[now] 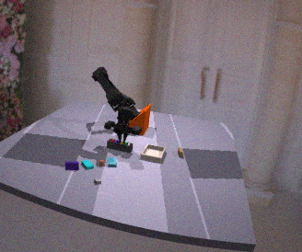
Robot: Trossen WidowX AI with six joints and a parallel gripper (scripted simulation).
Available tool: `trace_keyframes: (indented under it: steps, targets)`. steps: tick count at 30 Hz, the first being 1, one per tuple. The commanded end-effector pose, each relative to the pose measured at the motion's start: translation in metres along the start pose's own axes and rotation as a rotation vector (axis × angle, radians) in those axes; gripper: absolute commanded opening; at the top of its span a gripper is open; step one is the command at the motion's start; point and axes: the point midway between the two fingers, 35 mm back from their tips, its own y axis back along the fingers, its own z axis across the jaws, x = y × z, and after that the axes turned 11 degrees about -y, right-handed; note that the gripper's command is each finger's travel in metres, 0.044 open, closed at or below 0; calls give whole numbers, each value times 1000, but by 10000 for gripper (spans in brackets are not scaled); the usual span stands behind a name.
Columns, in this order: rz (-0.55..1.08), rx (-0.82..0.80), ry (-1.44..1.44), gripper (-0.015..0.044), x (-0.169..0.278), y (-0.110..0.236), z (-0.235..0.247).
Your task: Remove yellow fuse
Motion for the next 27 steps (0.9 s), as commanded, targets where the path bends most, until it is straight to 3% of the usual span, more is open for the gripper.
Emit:
trace_keyframes:
  steps: [1,7,18,27]
  targets:
    - [-1,6,4,70,0,-4,-1]
    - [-1,6,4,70,0,-6,-1]
    - [2,1,0,0,0,-5,0]
    - [2,1,0,0,0,-2,0]
